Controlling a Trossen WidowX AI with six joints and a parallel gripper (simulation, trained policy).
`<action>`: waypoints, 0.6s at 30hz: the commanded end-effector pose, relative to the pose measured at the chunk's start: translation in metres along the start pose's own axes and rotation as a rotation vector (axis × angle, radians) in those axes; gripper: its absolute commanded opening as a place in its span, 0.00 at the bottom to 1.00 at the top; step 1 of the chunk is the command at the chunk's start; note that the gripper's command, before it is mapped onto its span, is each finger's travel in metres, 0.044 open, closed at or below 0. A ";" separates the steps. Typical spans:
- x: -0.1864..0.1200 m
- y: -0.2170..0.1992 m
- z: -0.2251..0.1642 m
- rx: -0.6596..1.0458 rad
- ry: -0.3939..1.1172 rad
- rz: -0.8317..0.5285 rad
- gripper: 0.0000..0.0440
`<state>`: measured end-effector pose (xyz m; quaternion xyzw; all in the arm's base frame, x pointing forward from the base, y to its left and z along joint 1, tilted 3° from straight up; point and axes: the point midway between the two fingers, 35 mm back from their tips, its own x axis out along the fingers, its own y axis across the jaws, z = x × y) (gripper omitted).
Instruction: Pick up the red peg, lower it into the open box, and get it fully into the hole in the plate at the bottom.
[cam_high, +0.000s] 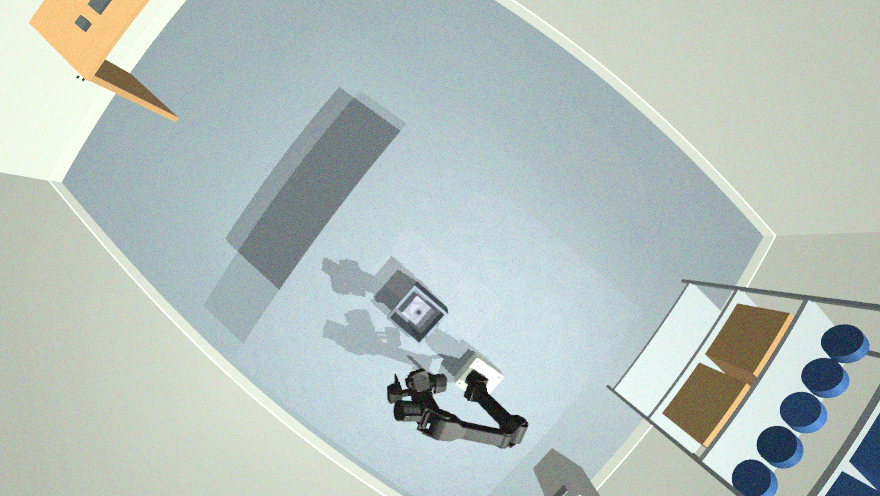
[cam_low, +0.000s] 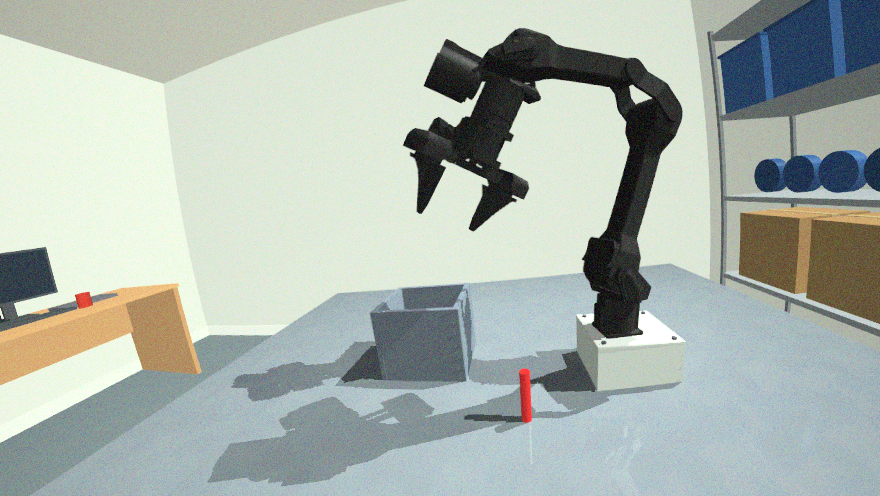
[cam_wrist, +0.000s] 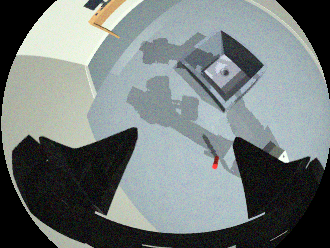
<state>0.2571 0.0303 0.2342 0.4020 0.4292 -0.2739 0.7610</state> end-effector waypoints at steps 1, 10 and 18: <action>0.006 -0.004 -0.018 0.054 0.064 -0.033 1.00; 0.018 -0.017 -0.058 0.195 0.185 -0.147 1.00; 0.029 -0.031 -0.088 0.293 0.247 -0.267 1.00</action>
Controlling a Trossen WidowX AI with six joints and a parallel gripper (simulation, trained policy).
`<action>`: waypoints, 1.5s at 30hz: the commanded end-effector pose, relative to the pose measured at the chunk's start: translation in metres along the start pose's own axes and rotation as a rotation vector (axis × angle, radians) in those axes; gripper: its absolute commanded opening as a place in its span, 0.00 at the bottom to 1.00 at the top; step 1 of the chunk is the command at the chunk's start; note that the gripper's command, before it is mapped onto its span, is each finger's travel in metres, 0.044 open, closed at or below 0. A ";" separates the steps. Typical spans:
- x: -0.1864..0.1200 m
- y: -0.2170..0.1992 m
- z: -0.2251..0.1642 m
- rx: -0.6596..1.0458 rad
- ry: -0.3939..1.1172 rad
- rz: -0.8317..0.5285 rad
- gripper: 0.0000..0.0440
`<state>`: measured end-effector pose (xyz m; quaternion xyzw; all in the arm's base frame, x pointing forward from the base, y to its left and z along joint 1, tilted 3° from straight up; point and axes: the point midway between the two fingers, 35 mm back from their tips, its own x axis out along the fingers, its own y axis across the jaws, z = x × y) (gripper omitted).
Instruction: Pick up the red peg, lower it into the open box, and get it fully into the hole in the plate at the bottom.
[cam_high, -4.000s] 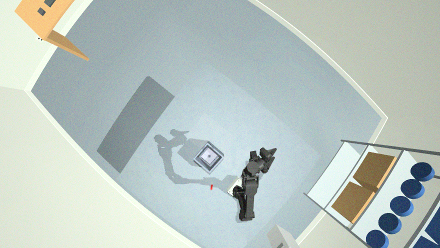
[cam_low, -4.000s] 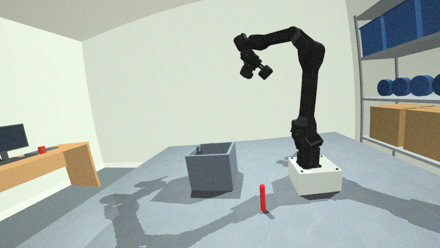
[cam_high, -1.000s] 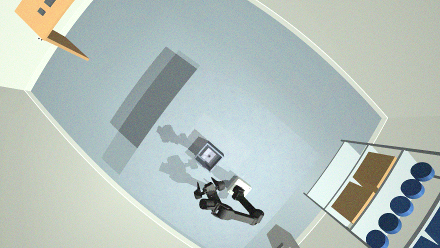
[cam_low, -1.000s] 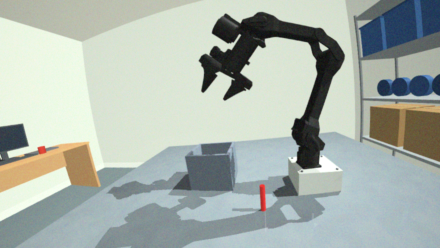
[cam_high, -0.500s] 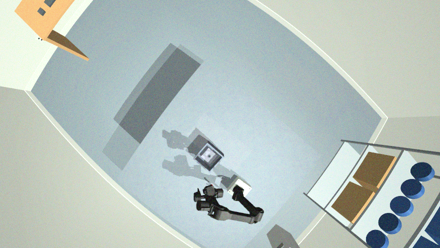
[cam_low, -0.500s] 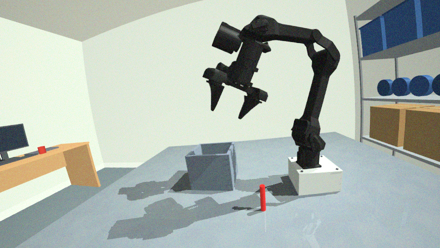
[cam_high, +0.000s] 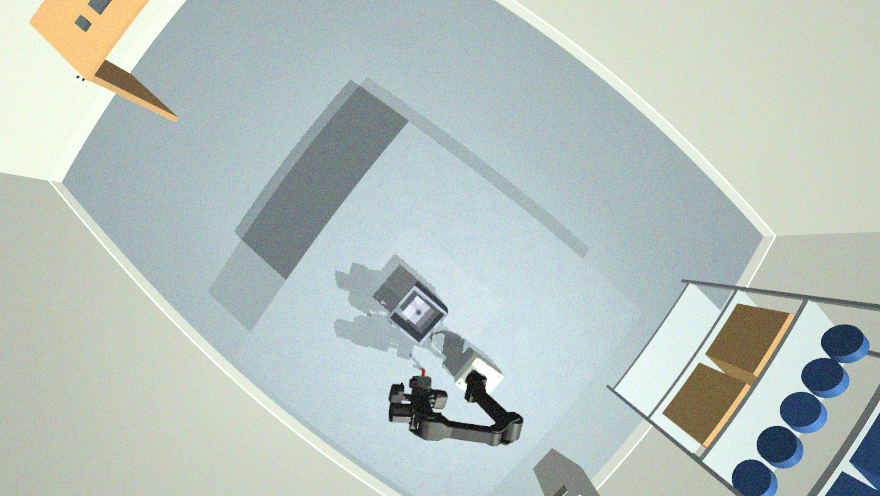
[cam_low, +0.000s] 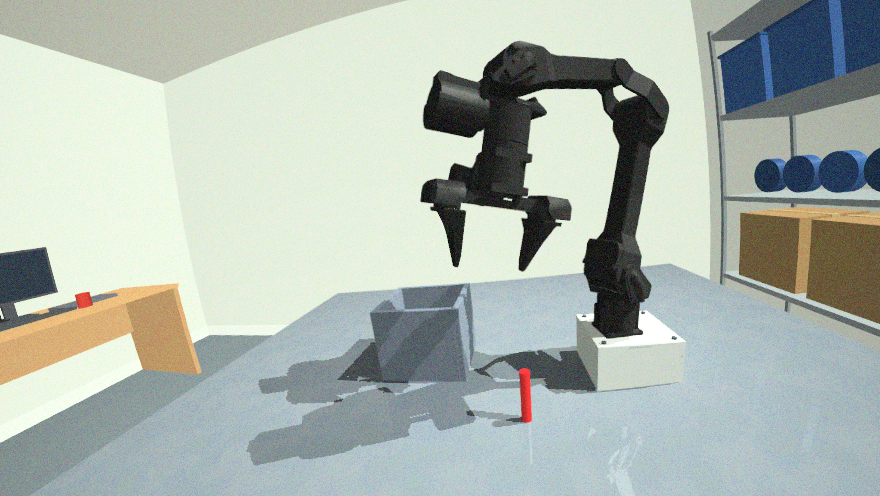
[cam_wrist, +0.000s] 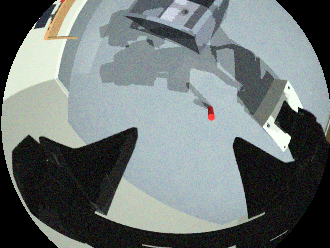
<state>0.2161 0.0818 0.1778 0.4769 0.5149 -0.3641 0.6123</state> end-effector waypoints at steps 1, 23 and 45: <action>0.009 -0.009 -0.009 0.040 0.020 -0.056 1.00; 0.073 -0.048 -0.029 0.077 -0.002 -0.298 1.00; 0.147 -0.067 -0.019 0.085 -0.075 -0.327 0.95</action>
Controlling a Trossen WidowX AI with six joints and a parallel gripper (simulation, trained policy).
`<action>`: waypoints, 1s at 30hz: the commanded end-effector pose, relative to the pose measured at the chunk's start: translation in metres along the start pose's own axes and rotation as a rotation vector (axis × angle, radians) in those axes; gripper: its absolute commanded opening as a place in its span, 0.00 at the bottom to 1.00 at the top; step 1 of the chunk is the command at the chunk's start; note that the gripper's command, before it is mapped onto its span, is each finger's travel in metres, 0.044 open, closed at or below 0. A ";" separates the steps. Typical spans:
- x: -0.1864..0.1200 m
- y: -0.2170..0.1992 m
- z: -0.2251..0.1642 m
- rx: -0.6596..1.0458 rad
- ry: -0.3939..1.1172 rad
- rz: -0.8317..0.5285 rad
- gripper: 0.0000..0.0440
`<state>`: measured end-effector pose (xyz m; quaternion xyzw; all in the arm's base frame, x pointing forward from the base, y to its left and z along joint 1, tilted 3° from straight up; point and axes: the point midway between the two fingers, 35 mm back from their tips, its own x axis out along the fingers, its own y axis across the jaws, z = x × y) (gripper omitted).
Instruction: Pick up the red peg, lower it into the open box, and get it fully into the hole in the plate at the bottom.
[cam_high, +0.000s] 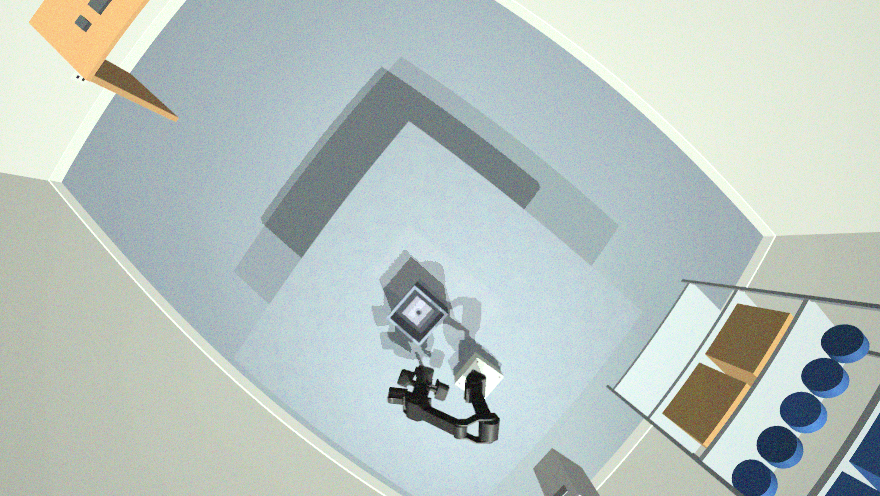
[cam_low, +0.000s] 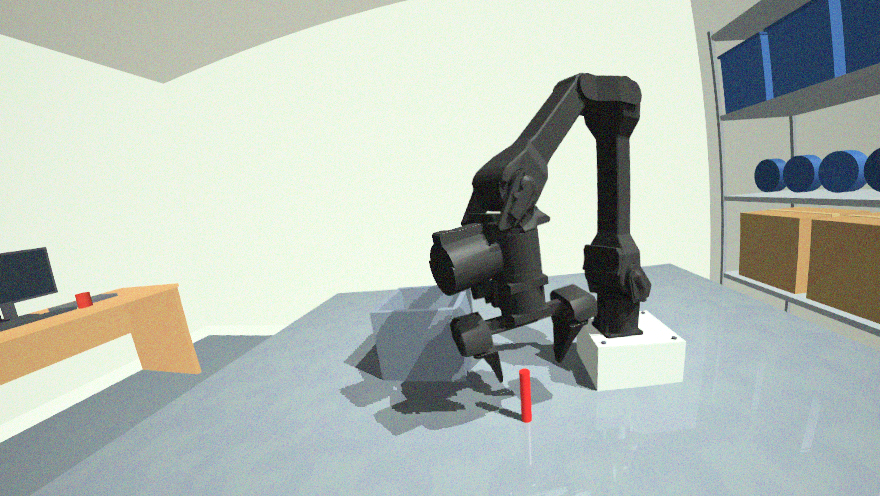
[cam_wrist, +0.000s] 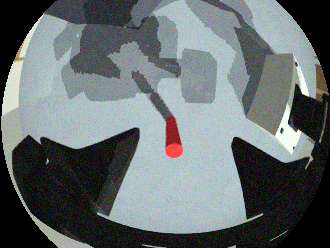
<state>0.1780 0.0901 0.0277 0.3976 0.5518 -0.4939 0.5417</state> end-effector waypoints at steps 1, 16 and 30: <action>0.011 0.000 0.001 0.012 -0.011 0.003 0.94; 0.043 0.012 -0.007 0.009 0.004 0.033 0.41; 0.048 0.031 -0.015 -0.052 0.016 0.081 0.00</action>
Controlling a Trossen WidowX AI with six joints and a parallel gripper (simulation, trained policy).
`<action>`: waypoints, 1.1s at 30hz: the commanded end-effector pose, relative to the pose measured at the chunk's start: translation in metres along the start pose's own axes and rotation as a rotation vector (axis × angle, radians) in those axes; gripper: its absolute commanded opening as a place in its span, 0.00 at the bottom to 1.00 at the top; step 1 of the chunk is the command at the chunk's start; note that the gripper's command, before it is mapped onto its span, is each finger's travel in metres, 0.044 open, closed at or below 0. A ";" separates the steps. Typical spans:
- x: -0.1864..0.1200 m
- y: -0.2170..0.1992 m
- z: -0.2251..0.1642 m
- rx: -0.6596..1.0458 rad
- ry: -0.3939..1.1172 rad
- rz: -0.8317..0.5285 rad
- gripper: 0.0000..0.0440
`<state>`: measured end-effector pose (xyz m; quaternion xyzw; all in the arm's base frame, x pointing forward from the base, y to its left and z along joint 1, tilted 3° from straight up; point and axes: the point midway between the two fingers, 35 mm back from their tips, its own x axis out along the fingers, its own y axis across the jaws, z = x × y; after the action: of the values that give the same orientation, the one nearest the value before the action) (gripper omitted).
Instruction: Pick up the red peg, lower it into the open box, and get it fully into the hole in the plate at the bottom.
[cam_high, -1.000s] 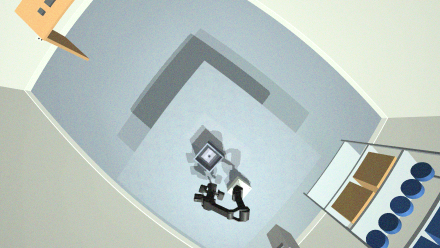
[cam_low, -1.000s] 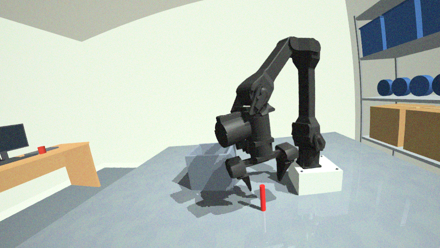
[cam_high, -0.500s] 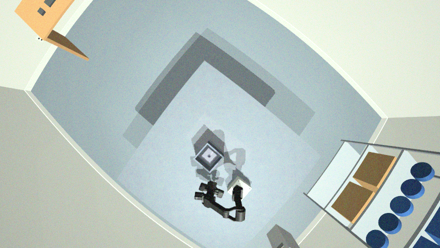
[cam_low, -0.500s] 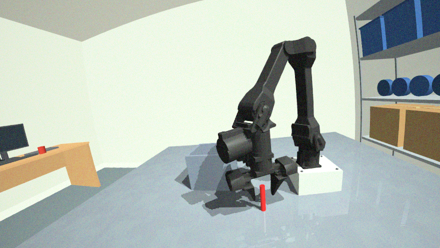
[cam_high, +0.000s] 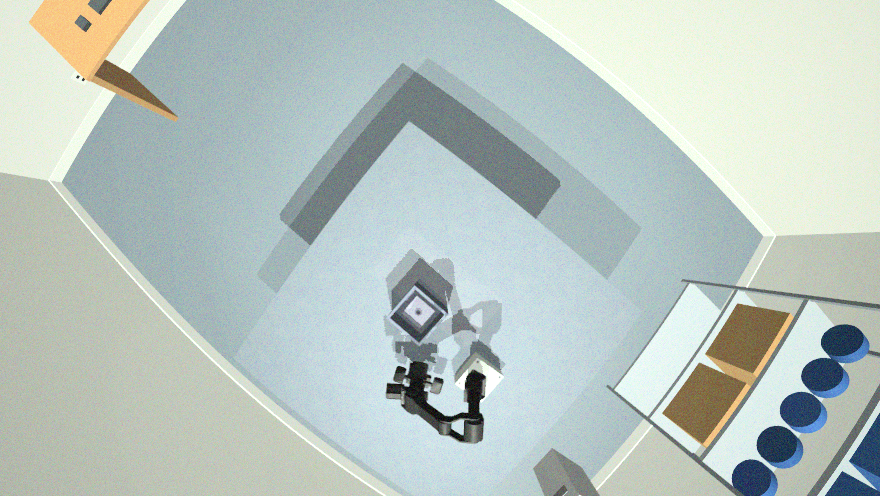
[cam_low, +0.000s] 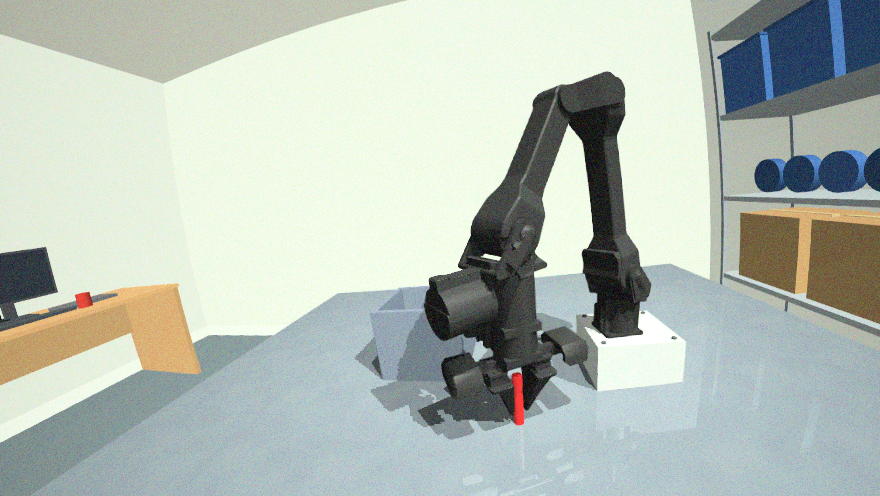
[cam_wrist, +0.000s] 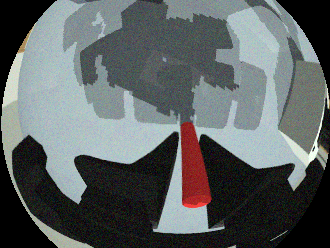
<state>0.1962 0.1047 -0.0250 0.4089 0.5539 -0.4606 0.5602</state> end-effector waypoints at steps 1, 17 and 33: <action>-0.001 0.006 0.000 -0.013 -0.005 0.019 0.00; -0.044 0.032 0.007 0.025 0.031 0.150 0.00; -0.113 0.062 0.039 0.026 0.013 0.292 0.00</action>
<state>0.2642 0.0961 0.0756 0.4945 0.4942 -0.3807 0.6052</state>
